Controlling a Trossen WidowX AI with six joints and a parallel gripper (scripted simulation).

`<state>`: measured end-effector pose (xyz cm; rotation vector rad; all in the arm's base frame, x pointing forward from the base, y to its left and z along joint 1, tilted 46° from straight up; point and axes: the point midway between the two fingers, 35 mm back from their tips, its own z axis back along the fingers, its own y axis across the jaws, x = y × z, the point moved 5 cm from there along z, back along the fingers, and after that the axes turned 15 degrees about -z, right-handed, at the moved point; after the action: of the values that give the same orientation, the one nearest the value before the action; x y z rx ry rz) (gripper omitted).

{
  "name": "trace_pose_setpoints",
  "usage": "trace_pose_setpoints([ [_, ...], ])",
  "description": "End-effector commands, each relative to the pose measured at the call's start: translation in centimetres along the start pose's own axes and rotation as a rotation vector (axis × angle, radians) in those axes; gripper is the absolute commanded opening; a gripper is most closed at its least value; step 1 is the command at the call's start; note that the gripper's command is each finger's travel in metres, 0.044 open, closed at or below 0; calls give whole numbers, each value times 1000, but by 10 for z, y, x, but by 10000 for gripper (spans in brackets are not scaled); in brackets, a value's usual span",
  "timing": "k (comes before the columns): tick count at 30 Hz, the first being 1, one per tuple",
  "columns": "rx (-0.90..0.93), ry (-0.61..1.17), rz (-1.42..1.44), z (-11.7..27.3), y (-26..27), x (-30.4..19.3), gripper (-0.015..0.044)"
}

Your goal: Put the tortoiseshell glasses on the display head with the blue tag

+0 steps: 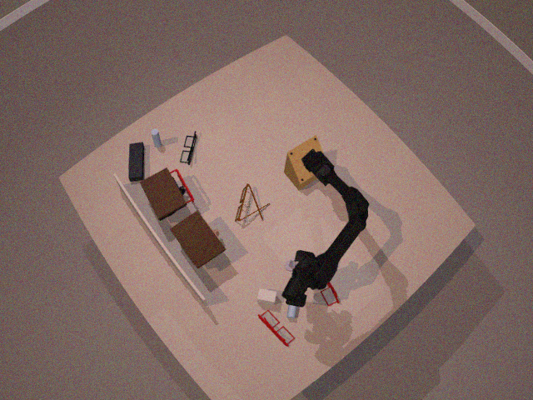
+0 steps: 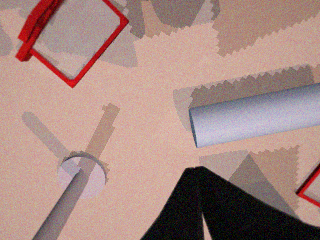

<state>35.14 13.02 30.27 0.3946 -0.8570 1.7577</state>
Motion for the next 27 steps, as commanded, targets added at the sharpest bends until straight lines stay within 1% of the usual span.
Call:
trace_pose_setpoints([
  [1,1,4,-6,-1,-3,-1,0],
  [8,1,4,-6,1,-4,-1,0],
  [11,4,7,-6,19,9,-6,0],
  [15,6,7,-9,55,40,-13,0],
  [21,6,7,-9,57,42,-13,0],
  [27,-3,13,-10,55,36,-13,157],
])
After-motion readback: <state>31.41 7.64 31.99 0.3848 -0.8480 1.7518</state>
